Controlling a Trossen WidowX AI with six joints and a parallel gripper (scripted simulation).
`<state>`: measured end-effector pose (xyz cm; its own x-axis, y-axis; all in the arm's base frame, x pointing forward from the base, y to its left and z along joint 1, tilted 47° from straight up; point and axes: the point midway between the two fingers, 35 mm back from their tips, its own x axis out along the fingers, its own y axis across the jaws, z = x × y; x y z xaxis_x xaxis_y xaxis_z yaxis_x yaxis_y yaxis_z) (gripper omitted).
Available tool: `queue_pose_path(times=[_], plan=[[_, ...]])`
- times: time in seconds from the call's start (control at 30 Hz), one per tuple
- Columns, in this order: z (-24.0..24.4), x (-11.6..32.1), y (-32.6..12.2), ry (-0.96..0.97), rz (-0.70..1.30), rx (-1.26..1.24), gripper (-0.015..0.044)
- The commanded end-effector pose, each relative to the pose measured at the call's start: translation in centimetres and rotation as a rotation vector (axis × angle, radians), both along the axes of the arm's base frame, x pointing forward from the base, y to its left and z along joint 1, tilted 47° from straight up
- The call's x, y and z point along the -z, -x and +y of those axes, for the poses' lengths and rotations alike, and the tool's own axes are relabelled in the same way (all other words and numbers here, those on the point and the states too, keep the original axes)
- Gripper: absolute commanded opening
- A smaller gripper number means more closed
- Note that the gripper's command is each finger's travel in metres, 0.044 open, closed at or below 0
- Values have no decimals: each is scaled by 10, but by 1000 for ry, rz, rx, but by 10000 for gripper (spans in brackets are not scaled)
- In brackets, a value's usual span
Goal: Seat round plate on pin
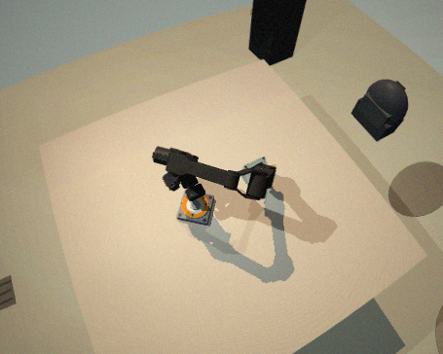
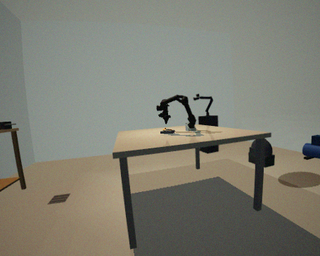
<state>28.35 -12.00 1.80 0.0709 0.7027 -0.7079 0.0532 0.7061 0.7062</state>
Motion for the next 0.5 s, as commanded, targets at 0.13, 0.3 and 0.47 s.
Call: queue_pose_path(times=[0.13, 0.3, 0.47], plan=[[20, 13, -2, -17, 8, 1, 0], [37, 29, -3, -19, 8, 0, 0], [40, 32, -4, -19, 7, 0, 0]])
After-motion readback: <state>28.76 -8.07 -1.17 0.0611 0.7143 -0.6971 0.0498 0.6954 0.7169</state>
